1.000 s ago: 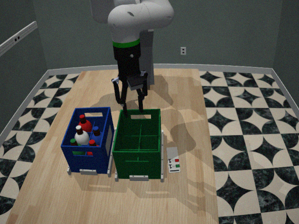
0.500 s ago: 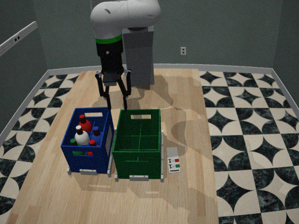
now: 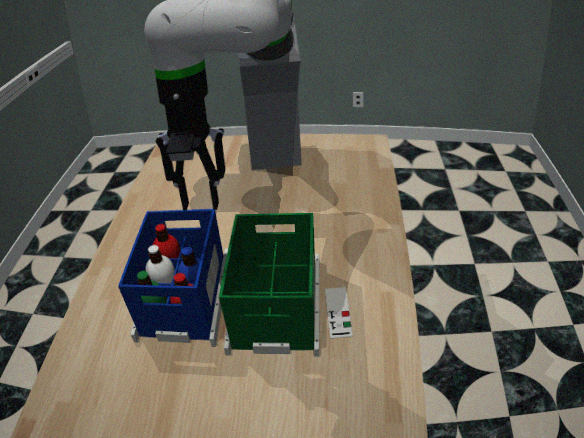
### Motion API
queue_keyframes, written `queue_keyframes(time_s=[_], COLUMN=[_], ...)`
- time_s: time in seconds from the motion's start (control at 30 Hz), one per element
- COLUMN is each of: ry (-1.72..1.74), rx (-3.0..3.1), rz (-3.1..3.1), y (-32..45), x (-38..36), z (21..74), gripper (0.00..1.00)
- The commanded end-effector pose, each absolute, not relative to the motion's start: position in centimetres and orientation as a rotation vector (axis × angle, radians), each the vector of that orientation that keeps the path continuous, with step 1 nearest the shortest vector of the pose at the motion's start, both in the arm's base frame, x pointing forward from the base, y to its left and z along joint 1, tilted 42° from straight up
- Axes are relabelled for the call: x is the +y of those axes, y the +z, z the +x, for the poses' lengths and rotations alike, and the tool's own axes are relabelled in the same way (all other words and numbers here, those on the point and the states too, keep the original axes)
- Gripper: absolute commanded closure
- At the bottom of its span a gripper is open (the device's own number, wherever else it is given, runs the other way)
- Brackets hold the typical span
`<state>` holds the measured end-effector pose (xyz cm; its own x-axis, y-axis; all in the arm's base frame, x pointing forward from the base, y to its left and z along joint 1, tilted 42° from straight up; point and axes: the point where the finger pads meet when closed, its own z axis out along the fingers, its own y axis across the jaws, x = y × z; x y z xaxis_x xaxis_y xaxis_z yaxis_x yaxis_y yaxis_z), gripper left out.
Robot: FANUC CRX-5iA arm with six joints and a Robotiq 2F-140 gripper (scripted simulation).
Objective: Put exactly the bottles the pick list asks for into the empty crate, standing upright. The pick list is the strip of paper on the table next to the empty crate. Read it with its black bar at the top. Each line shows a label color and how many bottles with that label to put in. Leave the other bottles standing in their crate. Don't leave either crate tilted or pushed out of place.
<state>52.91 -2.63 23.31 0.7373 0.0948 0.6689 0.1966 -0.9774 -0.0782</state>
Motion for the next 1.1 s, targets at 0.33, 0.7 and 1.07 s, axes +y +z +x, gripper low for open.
queue_keyframes(time_s=[0.33, 0.7, 1.07], ry=[-1.058, -1.058, -1.058], rx=[-0.241, -0.241, -0.241], rz=[-2.786, -2.786, -2.787], y=[23.4, 23.5, 23.5], x=[-8.6, -13.1, -14.5], z=[52.6, 52.3, 52.2], gripper=[0.56, 0.56, 0.56])
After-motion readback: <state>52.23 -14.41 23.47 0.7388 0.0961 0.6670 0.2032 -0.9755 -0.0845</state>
